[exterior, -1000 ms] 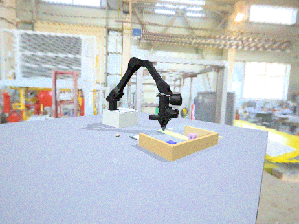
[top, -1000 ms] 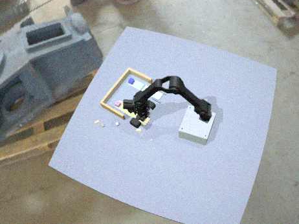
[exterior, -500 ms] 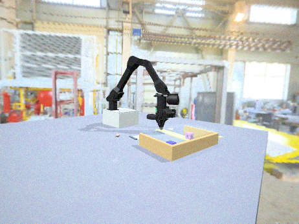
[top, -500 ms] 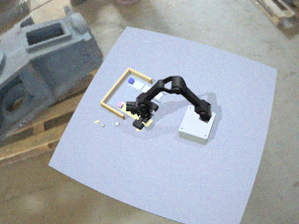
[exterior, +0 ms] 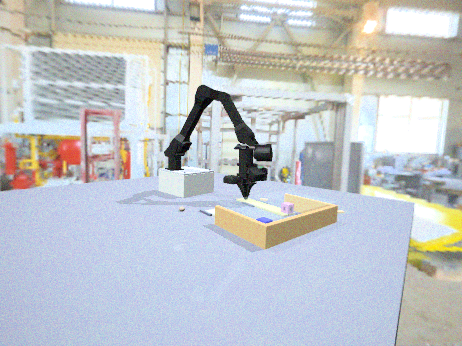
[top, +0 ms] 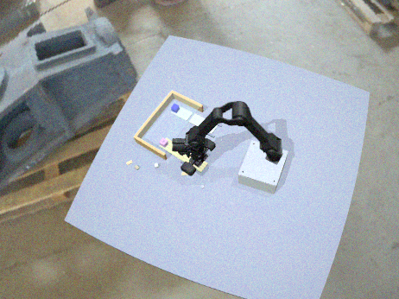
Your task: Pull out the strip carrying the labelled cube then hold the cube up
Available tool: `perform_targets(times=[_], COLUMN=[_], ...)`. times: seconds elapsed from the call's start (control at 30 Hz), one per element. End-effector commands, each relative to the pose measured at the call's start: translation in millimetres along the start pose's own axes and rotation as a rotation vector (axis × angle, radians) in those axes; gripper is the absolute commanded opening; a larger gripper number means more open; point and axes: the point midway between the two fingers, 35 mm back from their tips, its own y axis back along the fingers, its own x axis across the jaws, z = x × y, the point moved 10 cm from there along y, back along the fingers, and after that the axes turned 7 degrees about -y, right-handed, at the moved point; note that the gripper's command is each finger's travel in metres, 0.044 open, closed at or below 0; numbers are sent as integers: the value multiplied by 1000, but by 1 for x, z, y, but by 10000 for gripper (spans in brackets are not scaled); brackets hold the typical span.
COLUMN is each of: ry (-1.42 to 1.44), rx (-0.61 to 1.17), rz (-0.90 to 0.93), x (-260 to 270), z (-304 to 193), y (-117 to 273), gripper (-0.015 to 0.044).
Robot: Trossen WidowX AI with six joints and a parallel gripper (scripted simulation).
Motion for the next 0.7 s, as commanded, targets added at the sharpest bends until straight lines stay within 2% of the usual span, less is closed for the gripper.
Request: perform_targets(times=[0.0, 0.67], ry=[4, 4], rx=[26, 29], rz=[-13, -14], x=[-2, -7], z=[-13, -41], y=[-5, -5], gripper=[0, 0])
